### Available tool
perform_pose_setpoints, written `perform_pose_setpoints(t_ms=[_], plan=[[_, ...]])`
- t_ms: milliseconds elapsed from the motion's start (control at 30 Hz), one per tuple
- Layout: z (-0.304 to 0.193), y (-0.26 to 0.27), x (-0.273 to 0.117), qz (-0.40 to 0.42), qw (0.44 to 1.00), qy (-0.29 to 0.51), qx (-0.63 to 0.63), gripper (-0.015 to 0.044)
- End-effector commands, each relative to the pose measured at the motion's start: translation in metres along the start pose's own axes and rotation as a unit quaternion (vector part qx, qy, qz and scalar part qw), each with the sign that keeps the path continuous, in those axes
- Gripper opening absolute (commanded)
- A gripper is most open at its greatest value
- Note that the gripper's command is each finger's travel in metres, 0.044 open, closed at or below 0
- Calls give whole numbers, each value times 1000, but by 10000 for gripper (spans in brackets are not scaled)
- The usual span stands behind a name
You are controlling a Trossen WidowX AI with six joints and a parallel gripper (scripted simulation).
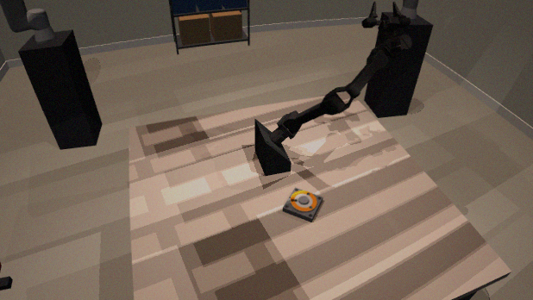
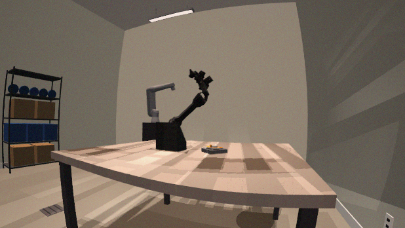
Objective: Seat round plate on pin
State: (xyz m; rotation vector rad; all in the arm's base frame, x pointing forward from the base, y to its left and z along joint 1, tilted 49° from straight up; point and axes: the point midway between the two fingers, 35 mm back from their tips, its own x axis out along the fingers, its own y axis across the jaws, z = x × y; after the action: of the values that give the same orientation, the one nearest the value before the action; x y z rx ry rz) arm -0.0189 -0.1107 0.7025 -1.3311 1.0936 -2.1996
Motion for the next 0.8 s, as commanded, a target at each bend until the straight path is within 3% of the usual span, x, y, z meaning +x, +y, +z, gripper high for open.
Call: perform_pose_setpoints(t_ms=[0,200,300,467,600,767], plan=[[-3,0,1,-1,1000,5,-1,374],[-97,-12,7,-36,986,160,-16,216],[-121,-18,2,-49,979,198,-24,137],[-198,-49,-34,-100,936,332,-54,6],[-228,-67,-63,-136,909,391,-51,0],[-272,-102,-139,-213,840,497,-46,0]])
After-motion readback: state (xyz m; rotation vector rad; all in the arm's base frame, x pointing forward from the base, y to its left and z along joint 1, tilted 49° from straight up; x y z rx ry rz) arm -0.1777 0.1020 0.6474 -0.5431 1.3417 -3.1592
